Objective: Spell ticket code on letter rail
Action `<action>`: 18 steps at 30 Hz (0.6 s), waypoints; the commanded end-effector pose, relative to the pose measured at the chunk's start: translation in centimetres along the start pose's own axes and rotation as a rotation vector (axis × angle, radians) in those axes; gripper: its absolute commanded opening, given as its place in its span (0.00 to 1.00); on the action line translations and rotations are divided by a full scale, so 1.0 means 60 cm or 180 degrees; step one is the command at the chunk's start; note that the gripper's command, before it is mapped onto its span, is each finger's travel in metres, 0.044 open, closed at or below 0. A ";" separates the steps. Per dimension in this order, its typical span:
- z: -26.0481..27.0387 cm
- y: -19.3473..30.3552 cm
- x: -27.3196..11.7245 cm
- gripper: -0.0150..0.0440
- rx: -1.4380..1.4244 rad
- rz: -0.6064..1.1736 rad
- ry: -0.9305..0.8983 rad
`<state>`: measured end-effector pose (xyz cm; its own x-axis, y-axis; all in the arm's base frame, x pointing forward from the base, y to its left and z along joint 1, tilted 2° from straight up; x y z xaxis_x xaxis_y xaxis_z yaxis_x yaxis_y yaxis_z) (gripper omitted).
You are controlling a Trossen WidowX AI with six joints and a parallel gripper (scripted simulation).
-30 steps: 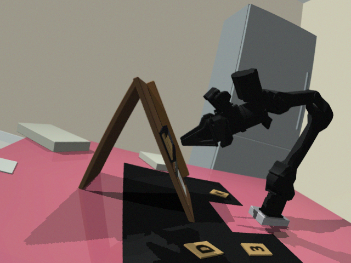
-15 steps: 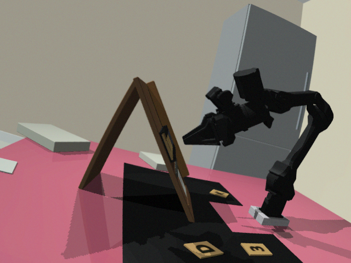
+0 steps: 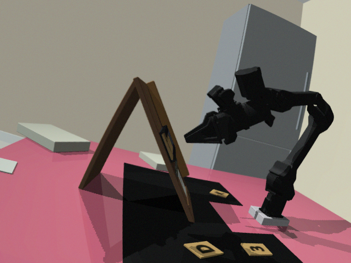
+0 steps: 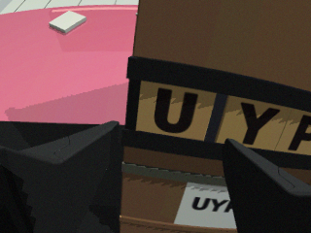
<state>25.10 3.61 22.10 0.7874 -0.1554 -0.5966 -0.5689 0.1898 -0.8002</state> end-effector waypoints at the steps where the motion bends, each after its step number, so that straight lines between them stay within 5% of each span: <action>1: -0.002 -0.002 -0.004 0.75 0.0010 -0.0011 0.0007; 13: -0.001 -0.001 -0.001 0.26 0.0002 -0.0001 0.0002; 18: -0.001 -0.001 -0.001 0.25 0.0002 -0.0001 0.0002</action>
<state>25.05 3.57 22.20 0.7878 -0.1560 -0.5959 -0.5680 0.1905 -0.8007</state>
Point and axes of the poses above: the point midway between the two fingers, 35 mm back from their tips, its own x axis out along the fingers, its own z axis across the jaws, y = z × x, the point moved 7 cm from there along -x, back along the fingers, and after that the axes turned 4 degrees about x, right-handed, at the moved point
